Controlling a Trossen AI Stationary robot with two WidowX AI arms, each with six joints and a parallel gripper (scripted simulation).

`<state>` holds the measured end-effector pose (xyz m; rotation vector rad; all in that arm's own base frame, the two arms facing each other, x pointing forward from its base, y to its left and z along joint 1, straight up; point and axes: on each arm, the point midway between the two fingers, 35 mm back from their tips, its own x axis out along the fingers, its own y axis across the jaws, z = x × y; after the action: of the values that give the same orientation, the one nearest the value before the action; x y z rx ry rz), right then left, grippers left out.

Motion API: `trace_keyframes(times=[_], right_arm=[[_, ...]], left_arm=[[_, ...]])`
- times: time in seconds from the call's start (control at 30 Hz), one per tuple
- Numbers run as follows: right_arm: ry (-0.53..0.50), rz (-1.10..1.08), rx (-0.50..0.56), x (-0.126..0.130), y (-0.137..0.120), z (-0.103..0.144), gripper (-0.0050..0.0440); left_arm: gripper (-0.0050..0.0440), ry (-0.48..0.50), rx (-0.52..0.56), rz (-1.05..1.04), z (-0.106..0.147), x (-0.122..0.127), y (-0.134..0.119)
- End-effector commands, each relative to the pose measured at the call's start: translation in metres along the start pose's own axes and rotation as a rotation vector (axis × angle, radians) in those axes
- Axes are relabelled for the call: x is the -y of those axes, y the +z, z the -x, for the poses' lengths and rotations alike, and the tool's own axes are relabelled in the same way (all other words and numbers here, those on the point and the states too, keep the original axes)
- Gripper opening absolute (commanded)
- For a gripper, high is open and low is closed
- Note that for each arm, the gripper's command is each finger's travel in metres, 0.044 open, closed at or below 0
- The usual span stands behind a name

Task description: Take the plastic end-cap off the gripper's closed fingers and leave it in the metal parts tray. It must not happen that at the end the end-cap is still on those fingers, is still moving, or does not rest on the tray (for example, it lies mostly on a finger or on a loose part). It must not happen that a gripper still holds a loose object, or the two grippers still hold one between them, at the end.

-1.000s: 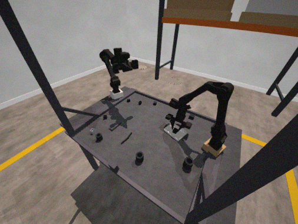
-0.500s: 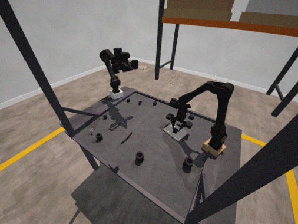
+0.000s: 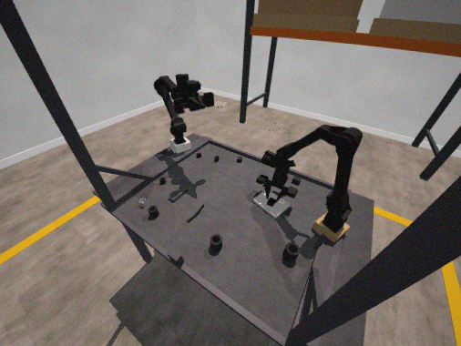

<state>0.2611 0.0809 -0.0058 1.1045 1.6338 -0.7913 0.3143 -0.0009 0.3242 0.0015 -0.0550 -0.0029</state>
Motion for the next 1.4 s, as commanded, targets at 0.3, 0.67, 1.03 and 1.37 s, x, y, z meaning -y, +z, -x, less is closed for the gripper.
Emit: trace_keyframes(times=[0.3, 0.67, 1.03, 1.37], right_arm=[[0.019, 0.011, 0.009, -0.004, 0.0, 0.006, 0.02], [0.019, 0.011, 0.009, -0.004, 0.0, 0.006, 0.02], [0.019, 0.011, 0.009, -0.004, 0.0, 0.006, 0.02], [0.046, 0.019, 0.018, -0.007, 0.0, 0.049, 0.02]], left_arm=[[0.0, -0.005, 0.014, 0.002, 0.001, 0.001, 0.006], [0.0, -0.005, 0.014, 0.002, 0.001, 0.001, 0.006], [0.0, -0.005, 0.014, 0.002, 0.001, 0.001, 0.006], [0.0, -0.005, 0.014, 0.002, 0.001, 0.001, 0.006]])
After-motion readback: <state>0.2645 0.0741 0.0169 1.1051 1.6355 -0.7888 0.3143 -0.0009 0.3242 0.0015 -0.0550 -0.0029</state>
